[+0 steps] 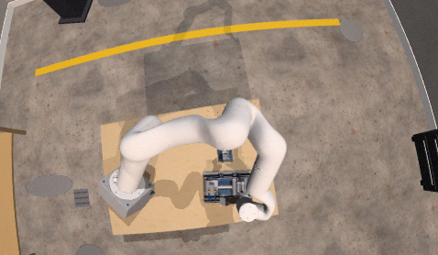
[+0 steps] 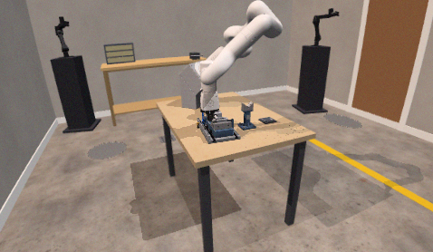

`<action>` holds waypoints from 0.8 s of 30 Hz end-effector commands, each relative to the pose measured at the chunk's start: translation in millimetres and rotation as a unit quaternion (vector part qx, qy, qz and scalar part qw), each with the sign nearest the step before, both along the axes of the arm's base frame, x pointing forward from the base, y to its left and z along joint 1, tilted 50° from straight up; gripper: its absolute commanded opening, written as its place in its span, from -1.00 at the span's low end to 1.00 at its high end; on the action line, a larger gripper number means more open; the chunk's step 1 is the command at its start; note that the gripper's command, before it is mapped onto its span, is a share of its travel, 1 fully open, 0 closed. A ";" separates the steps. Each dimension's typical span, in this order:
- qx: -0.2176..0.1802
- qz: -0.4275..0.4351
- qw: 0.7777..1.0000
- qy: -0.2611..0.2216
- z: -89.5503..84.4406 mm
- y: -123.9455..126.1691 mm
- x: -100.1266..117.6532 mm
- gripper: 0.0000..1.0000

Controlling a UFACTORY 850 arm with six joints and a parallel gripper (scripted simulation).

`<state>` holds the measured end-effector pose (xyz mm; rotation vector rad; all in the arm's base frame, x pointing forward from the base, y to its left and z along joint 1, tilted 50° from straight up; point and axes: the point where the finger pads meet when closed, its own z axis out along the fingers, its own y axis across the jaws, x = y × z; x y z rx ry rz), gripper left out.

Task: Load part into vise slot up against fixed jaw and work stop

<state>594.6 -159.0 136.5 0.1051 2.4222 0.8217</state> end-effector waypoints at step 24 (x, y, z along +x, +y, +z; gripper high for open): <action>0.000 0.000 1.000 -0.001 28.9 -24.2 -23.7 -1.00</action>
